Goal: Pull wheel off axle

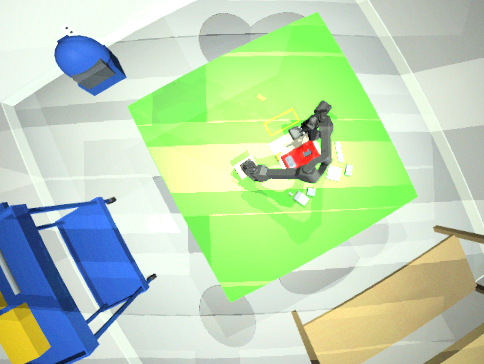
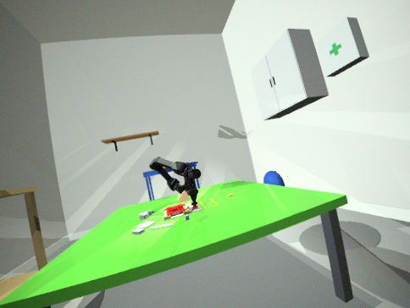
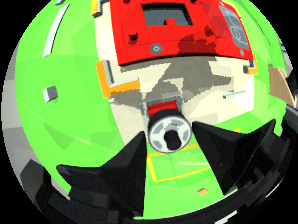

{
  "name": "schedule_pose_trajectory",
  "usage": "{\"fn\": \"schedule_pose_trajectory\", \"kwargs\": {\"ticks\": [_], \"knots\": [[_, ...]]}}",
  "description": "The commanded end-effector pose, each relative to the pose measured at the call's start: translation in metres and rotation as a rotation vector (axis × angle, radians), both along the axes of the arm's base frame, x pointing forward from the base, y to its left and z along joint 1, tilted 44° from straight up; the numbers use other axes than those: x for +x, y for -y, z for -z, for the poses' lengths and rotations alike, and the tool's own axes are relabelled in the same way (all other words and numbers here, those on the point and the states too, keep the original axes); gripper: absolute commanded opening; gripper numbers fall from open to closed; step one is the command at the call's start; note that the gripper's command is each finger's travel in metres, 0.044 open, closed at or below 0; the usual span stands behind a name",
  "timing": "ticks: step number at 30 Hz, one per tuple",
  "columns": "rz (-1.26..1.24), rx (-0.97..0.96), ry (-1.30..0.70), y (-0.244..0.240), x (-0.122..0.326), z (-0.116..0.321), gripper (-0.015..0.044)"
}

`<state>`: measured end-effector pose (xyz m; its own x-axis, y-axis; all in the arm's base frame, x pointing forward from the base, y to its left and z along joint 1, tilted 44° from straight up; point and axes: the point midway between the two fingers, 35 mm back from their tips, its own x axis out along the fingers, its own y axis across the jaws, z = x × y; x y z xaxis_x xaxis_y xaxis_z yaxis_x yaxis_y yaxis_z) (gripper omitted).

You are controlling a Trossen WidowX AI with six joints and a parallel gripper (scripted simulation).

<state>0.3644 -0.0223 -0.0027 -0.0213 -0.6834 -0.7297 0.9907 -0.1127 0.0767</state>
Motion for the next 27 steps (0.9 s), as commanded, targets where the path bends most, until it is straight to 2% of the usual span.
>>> {"fn": "schedule_pose_trajectory", "kwargs": {"ticks": [1,6,12,13,27], "knots": [[0.001,0.0,0.0,-0.0004,-0.0003,-0.0001,0.0201],[0.001,0.0,0.0,-0.0004,-0.0003,-0.0001,0.0168],[0.001,0.0,0.0,-0.0012,-0.0002,-0.0009,0.001],[0.001,0.0,0.0,-0.0015,-0.0001,-0.0011,0.0],[-0.001,0.0,0.001,-0.0047,0.0001,-0.0044,0.0]]}}
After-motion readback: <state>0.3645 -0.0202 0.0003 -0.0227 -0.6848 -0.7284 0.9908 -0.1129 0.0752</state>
